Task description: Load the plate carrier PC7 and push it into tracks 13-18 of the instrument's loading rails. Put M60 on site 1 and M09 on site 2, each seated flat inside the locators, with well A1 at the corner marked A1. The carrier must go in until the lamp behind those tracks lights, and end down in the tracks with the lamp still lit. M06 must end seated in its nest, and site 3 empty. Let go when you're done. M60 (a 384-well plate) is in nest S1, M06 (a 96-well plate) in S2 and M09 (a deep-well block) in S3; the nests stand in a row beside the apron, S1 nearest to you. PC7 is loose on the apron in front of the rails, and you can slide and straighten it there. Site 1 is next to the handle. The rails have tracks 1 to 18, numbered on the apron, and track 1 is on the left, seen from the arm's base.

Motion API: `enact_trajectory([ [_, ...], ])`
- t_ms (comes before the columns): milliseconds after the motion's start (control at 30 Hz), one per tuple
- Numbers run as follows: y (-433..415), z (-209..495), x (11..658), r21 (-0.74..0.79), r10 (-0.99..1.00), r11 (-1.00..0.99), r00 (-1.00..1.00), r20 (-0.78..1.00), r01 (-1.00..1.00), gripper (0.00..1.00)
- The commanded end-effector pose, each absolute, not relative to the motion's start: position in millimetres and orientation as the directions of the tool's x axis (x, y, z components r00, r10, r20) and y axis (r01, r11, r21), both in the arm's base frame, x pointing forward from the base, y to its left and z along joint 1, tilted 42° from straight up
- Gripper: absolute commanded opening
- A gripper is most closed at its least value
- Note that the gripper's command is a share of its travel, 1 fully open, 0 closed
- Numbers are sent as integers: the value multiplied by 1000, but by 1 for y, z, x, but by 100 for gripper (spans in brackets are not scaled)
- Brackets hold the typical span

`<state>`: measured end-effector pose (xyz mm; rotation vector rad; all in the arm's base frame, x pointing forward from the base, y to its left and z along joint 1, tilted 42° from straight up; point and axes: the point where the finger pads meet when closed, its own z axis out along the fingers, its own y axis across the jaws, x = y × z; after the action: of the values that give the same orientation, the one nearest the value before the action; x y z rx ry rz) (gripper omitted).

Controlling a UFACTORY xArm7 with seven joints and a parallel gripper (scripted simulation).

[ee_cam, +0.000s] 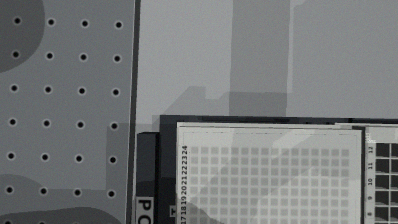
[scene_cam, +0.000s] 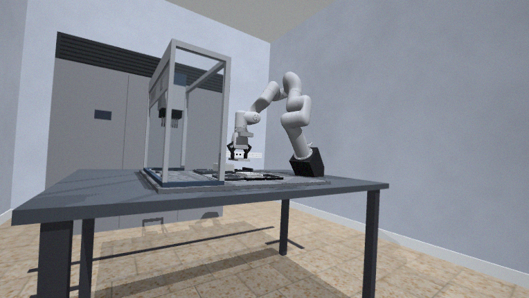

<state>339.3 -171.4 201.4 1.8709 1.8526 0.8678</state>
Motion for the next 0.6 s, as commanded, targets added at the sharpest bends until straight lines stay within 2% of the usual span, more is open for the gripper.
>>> enact_trajectory([
  [0,-172,198,344,651,985,-71,-50,166,756,0],
  [567,-168,179,360,651,985,-71,-51,166,756,0],
])
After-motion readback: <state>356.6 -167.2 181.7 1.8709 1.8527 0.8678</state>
